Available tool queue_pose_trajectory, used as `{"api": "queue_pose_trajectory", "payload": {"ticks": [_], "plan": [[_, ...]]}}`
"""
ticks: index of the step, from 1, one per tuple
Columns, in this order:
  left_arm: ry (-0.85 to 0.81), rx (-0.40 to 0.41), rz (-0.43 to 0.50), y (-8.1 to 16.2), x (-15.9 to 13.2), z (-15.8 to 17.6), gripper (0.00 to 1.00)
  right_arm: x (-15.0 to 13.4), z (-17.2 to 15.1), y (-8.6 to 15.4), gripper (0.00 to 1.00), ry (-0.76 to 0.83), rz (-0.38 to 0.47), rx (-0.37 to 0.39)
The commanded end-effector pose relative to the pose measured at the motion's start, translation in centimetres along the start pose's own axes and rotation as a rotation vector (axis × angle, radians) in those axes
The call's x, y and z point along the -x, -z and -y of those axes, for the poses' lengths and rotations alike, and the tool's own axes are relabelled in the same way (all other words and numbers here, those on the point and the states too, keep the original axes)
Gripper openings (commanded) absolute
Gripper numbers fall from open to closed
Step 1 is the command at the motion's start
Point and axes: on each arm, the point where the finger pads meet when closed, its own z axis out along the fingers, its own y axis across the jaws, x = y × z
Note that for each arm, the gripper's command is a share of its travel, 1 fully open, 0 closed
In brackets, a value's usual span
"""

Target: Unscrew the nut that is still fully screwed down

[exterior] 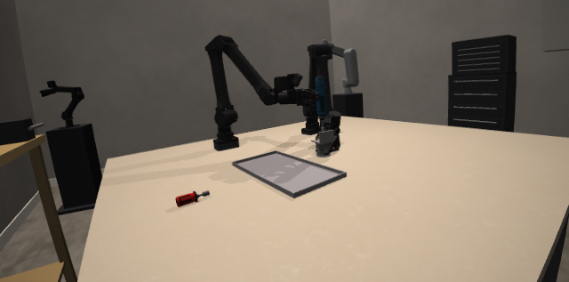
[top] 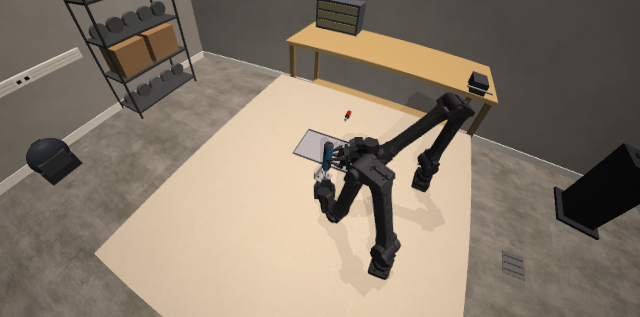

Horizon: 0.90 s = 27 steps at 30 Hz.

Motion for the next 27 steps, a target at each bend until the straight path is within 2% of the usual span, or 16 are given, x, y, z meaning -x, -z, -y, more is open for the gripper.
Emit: {"api": "queue_pose_trajectory", "payload": {"ticks": [1, 9, 12, 14, 16, 20, 24, 27], "plan": [[-0.026, -0.006, 0.037, -0.2, 1.5, 0.4, 0.59, 3.8, -0.7, -0.9, 0.42, 0.004, 0.099, 0.008], [-0.026, -0.006, 0.037, -0.2, 1.5, 0.4, 0.59, 3.8, -0.7, -0.9, 0.42, 0.004, 0.099, 0.008], [-0.026, -0.006, 0.037, -0.2, 1.5, 0.4, 0.59, 1.7, -0.7, -0.6, 0.42, 0.006, 0.064, 0.009], [-0.026, -0.006, 0.037, -0.2, 1.5, 0.4, 0.59, 2.7, -0.6, -0.3, 0.42, 0.005, 0.086, 0.008], [-0.026, -0.006, 0.037, -0.2, 1.5, 0.4, 0.59, 3.6, -0.7, -1.1, 0.42, 0.003, 0.108, 0.008], [-0.026, -0.006, 0.037, -0.2, 1.5, 0.4, 0.59, 1.5, -0.7, -0.8, 0.42, 0.006, 0.074, 0.009], [-0.026, -0.006, 0.037, -0.2, 1.5, 0.4, 0.59, 3.4, -0.7, -0.9, 0.42, 0.003, 0.112, 0.008], [-0.026, -0.006, 0.037, -0.2, 1.5, 0.4, 0.59, 3.2, -0.7, -0.8, 0.42, 0.003, 0.110, 0.008]]}}
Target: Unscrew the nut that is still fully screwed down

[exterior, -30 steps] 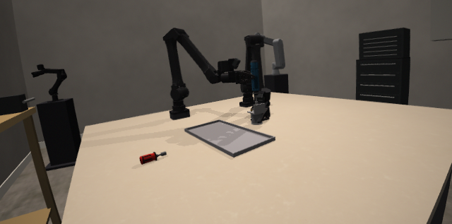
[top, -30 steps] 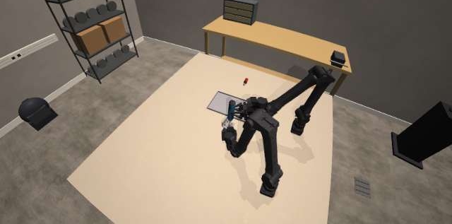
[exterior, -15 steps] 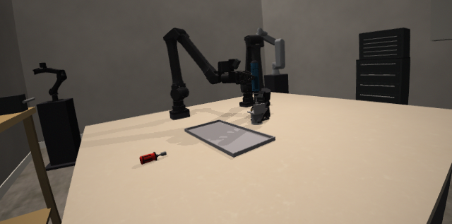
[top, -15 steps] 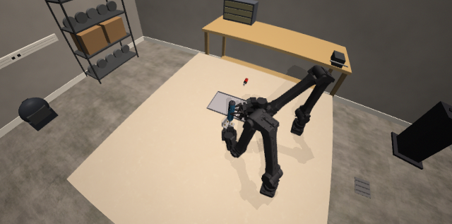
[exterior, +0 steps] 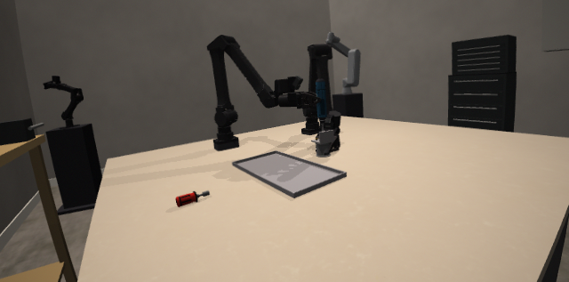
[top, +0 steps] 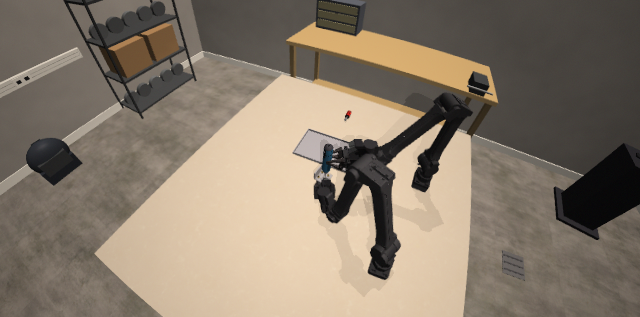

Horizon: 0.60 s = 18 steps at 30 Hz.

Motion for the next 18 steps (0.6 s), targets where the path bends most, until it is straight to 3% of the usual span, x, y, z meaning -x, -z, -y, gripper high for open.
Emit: {"api": "queue_pose_trajectory", "payload": {"ticks": [1, 5, 9, 18], "plan": [[-0.026, -0.006, 0.037, -0.2, 1.5, 0.4, 0.59, 4.3, -0.7, -0.7, 0.42, 0.003, 0.112, 0.008], [-0.026, -0.006, 0.037, -0.2, 1.5, 0.4, 0.59, 2.0, -0.7, -0.5, 0.42, 0.006, 0.071, 0.009], [-0.026, -0.006, 0.037, -0.2, 1.5, 0.4, 0.59, 3.6, -0.7, -0.9, 0.42, 0.003, 0.108, 0.008], [-0.026, -0.006, 0.037, -0.2, 1.5, 0.4, 0.59, 3.0, -0.7, -0.8, 0.42, 0.004, 0.100, 0.009]]}}
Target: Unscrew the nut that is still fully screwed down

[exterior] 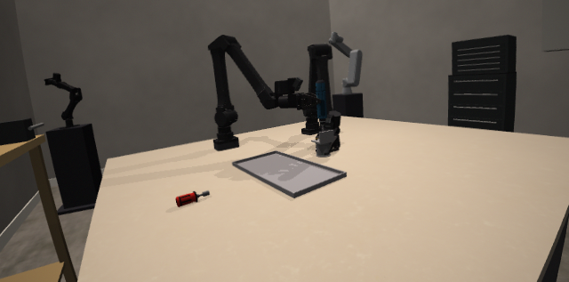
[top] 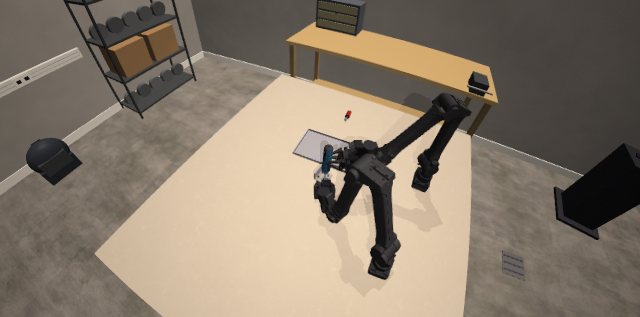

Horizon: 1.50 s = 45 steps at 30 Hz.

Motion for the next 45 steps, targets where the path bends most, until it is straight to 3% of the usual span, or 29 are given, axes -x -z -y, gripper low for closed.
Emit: {"api": "queue_pose_trajectory", "payload": {"ticks": [1, 45], "plan": [[-0.026, -0.006, 0.037, -0.2, 1.5, 0.4, 0.59, 3.1, -0.7, -0.8, 0.42, 0.005, 0.089, 0.009], [-0.026, -0.006, 0.037, -0.2, 1.5, 0.4, 0.59, 2.2, -0.7, -0.5, 0.42, 0.004, 0.087, 0.009]]}}
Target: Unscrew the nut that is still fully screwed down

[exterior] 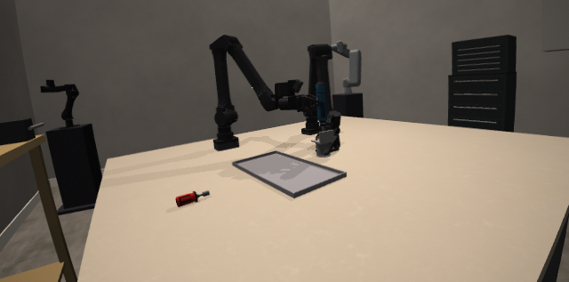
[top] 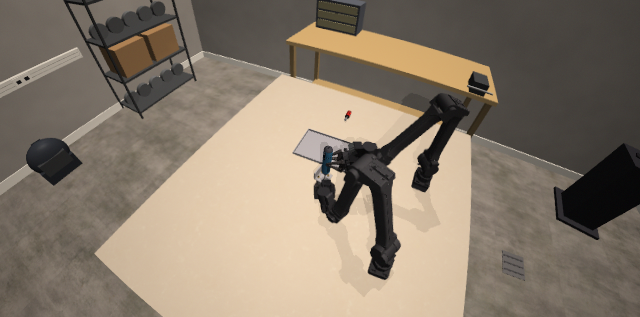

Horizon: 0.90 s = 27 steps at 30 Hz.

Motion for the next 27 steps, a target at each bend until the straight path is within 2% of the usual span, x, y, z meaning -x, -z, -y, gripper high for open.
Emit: {"api": "queue_pose_trajectory", "payload": {"ticks": [1, 10, 21, 27], "plan": [[-0.026, -0.006, 0.037, -0.2, 1.5, 0.4, 0.59, 3.4, -0.6, -0.4, 0.42, 0.004, 0.092, 0.009], [-0.026, -0.006, 0.037, -0.2, 1.5, 0.4, 0.59, 2.3, -0.6, -0.4, 0.42, 0.005, 0.072, 0.009], [-0.026, -0.006, 0.037, -0.2, 1.5, 0.4, 0.59, 2.7, -0.6, -0.4, 0.42, 0.004, 0.083, 0.009], [-0.026, -0.006, 0.037, -0.2, 1.5, 0.4, 0.59, 2.0, -0.6, -0.4, 0.42, 0.004, 0.070, 0.009]]}}
